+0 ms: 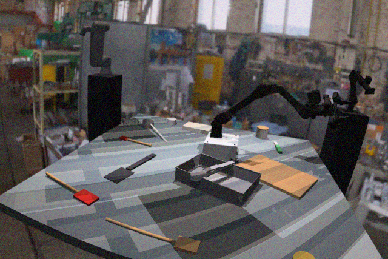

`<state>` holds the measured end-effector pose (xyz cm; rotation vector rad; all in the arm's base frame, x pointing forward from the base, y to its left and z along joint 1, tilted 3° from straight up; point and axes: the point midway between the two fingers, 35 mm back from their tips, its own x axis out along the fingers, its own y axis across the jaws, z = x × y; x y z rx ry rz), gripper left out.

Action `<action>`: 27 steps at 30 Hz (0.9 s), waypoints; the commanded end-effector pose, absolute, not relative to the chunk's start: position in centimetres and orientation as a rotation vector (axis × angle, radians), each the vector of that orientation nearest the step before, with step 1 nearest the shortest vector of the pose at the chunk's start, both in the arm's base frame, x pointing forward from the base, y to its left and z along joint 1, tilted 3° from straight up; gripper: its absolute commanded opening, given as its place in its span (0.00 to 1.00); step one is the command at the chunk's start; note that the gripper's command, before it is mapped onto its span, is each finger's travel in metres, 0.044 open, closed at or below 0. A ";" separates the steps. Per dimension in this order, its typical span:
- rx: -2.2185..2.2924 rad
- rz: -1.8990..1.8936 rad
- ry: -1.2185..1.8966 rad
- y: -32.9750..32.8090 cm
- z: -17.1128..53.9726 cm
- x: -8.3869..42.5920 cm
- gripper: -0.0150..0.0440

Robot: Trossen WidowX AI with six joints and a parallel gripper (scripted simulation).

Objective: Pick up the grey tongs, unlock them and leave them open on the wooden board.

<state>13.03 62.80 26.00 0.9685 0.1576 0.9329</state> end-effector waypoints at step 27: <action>-0.754 0.726 0.077 40.5 17.4 40.8 0.69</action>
